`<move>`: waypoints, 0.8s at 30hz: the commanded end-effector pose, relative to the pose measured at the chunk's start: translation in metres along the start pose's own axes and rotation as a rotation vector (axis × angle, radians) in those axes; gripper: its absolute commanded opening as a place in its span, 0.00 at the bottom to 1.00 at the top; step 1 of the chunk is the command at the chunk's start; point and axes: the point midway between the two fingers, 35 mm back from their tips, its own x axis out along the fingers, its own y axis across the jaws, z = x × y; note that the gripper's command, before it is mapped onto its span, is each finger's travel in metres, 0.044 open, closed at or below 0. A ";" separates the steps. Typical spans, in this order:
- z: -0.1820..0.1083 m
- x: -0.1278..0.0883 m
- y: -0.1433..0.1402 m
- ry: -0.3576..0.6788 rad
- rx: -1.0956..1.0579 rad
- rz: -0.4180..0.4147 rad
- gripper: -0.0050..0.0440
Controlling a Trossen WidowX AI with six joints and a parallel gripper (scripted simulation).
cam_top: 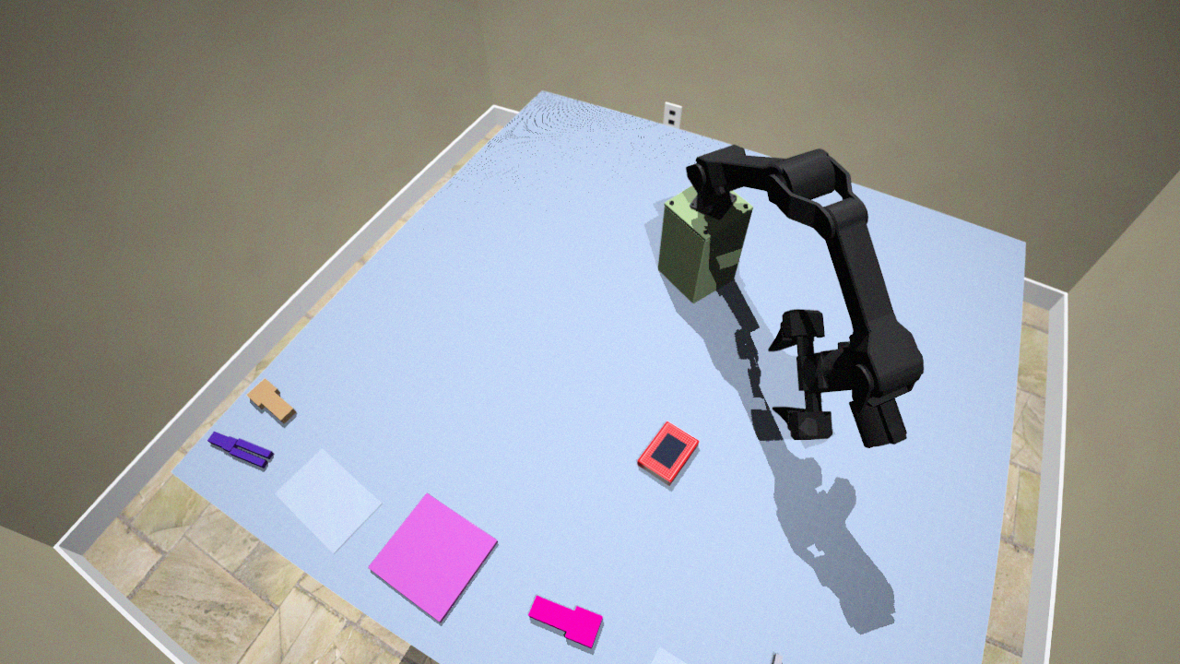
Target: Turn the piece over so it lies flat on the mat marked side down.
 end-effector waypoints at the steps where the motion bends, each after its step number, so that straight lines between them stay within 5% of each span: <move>1: -0.012 0.007 -0.014 -0.063 0.213 0.013 1.00; 5: -0.027 0.015 -0.028 -0.132 0.453 0.038 1.00; 8: -0.022 0.012 -0.021 -0.106 0.365 0.029 1.00; 24: -0.083 0.043 -0.064 -0.325 1.202 0.176 1.00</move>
